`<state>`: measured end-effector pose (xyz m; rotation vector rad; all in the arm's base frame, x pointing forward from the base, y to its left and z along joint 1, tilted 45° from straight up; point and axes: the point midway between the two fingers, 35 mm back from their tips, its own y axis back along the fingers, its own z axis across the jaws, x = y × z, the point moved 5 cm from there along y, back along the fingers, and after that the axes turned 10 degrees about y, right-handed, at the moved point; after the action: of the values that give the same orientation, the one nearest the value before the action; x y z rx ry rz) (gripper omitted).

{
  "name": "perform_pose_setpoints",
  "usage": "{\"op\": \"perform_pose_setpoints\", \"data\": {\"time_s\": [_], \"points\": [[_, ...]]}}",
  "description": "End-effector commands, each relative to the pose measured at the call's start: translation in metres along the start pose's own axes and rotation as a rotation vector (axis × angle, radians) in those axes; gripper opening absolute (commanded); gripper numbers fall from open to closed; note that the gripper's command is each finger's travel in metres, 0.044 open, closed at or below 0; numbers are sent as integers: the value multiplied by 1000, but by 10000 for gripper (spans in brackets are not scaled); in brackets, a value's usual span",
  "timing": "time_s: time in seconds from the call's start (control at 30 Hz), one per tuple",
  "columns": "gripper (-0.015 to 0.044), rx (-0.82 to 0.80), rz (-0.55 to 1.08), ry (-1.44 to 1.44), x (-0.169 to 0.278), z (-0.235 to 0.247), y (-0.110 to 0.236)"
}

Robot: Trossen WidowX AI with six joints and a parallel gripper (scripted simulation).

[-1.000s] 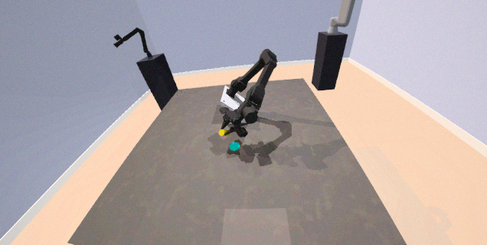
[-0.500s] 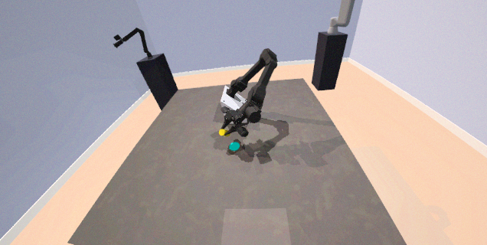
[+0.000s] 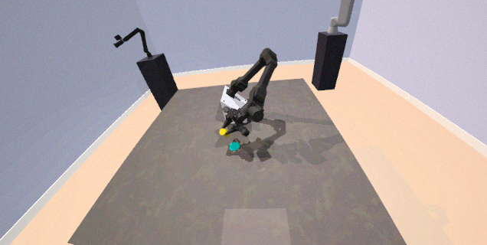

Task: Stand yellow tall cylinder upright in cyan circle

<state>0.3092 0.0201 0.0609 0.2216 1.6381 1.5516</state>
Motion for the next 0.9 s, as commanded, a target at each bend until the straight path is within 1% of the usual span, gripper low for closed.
{"op": "perform_pose_setpoints", "data": {"time_s": [0.0, 0.87], "points": [[105, 2, -29, -15, 1, 0, 1], [105, -23, -210, -96, 7, 1, 13]]}}
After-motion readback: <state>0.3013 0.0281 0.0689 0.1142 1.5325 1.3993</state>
